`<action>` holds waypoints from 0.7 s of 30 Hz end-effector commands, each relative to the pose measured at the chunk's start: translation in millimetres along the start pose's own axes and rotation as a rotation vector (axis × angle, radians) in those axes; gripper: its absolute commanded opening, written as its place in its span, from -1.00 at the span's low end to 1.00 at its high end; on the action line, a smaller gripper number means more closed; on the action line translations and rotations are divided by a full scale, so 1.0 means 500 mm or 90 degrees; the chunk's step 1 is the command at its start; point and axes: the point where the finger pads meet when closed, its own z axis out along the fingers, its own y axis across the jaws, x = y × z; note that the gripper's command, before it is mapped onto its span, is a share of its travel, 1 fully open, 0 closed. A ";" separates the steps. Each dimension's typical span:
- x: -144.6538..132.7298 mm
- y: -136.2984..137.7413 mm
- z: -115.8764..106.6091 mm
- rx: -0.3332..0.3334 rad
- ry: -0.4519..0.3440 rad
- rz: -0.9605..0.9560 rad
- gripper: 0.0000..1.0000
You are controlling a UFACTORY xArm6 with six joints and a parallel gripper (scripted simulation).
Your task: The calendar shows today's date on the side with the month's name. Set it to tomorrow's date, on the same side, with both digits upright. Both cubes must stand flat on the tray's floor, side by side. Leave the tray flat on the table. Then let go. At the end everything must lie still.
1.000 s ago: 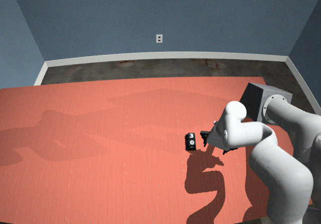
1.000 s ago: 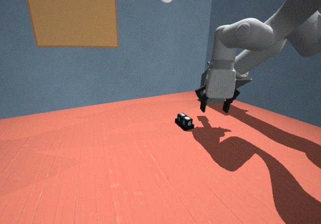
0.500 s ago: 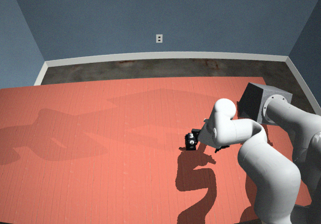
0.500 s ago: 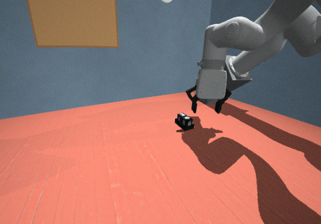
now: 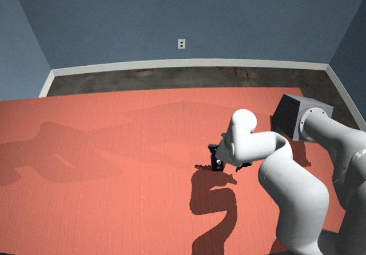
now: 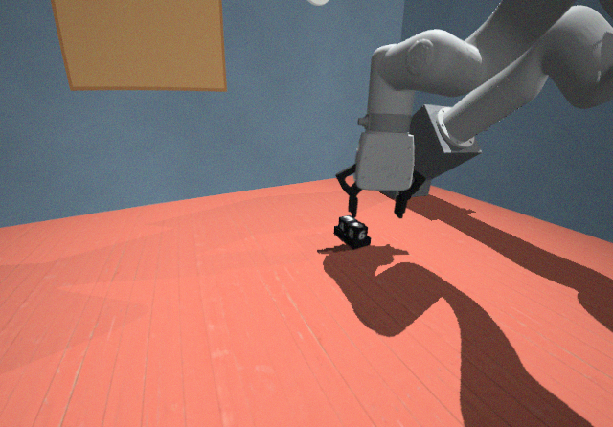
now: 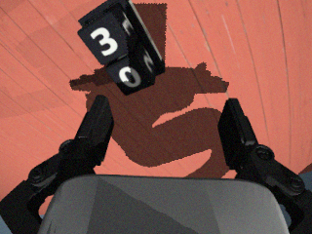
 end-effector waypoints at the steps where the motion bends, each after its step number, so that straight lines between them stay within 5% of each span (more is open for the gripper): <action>1: -0.003 -0.018 0.001 0.000 0.000 0.000 1.00; 21: -0.019 -0.128 0.007 0.000 0.000 0.000 1.00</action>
